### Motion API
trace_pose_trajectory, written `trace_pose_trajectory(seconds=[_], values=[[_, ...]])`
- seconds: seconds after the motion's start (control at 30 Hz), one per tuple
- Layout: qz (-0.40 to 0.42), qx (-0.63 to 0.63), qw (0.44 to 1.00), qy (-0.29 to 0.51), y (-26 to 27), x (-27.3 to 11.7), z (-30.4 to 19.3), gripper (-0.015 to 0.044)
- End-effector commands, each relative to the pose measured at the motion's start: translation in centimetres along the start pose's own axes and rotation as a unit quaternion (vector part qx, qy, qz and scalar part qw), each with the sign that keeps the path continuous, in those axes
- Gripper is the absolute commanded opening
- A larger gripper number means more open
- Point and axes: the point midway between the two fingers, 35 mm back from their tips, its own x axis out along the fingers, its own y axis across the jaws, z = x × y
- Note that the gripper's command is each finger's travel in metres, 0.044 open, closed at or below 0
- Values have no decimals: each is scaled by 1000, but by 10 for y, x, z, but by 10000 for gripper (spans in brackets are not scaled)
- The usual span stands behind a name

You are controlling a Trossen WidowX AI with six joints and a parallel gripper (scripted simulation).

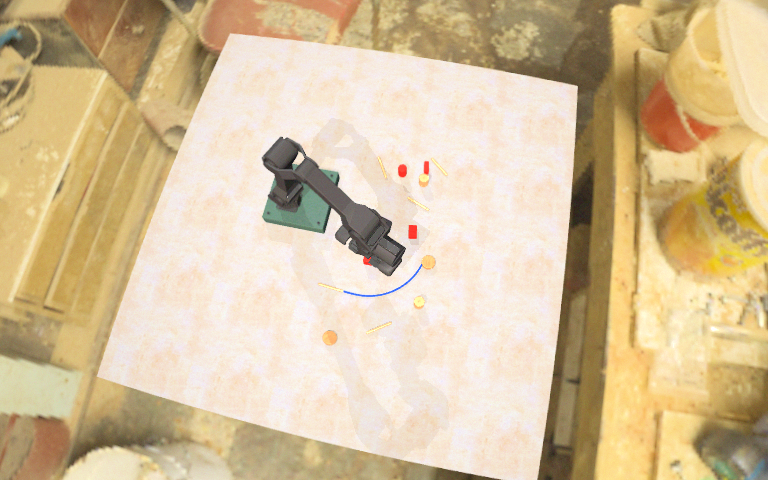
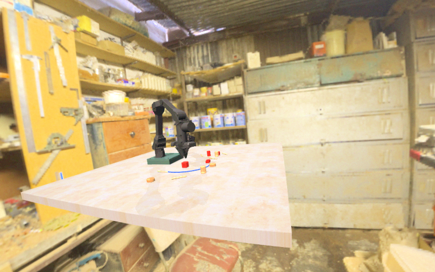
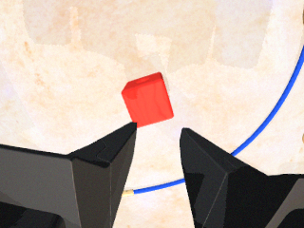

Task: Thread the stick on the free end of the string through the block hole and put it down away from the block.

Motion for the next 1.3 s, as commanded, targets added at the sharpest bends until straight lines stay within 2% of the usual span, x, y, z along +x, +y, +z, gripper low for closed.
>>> trace_pose_trajectory(seconds=[0.0, 0.07, 0.53, 0.6, 0.7, 0.8, 0.9, 1.1, 1.27], values=[[0, 0, 1000, 0, 0, 0, 0, 35], [0, 0, 1000, 0, 0, 0, 0, 0], [0, 0, 1000, 0, 0, 0, 0, 0], [0, 36, 999, 0, 0, 0, -2, 53], [0, 189, 982, 0, 0, 0, -11, 131], [0, 347, 938, 1, 0, 0, -20, 210], [0, 495, 869, 1, 1, 0, -29, 289], [-1, 744, 668, 1, 2, 0, -47, 440], [-1, 831, 557, 1, 4, -1, -57, 440]])
